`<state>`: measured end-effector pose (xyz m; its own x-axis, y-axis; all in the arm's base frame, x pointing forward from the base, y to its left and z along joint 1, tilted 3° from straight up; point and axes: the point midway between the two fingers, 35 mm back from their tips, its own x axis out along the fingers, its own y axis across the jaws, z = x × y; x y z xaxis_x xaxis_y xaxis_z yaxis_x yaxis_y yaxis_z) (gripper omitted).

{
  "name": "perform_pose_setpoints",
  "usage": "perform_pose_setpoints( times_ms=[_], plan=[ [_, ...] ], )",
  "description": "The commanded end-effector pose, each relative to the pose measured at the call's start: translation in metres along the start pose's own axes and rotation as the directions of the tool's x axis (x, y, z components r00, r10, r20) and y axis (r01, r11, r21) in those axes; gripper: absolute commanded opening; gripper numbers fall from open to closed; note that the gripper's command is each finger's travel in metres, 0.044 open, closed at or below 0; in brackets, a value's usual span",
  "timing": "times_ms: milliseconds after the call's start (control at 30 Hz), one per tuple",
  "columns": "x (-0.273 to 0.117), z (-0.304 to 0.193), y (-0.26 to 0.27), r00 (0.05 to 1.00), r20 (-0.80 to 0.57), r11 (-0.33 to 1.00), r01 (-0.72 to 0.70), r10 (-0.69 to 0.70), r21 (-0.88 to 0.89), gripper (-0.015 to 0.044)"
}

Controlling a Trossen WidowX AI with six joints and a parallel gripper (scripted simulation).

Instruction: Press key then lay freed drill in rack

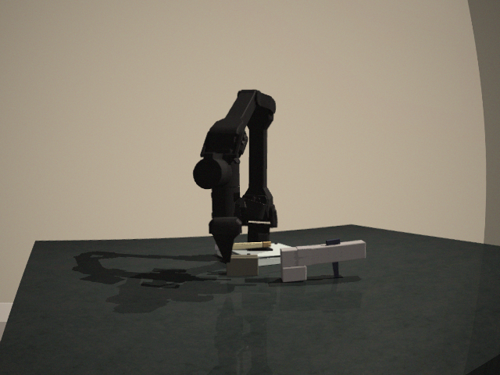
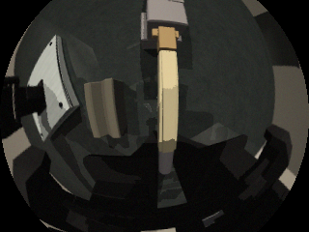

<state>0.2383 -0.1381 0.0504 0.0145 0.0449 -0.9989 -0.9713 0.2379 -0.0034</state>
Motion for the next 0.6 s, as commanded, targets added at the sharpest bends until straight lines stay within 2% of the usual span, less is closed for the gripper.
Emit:
perform_pose_setpoints(
  times_ms=[0,567],
  plan=[
    [-0.0030,-0.0009,-0.0011,1.000,-0.005,1.000,0.006,-0.006,0.004,0.0000],
    [-0.0060,-0.0012,-0.0019,1.000,-0.005,1.000,0.006,-0.006,0.004,0.0000]
  ],
)
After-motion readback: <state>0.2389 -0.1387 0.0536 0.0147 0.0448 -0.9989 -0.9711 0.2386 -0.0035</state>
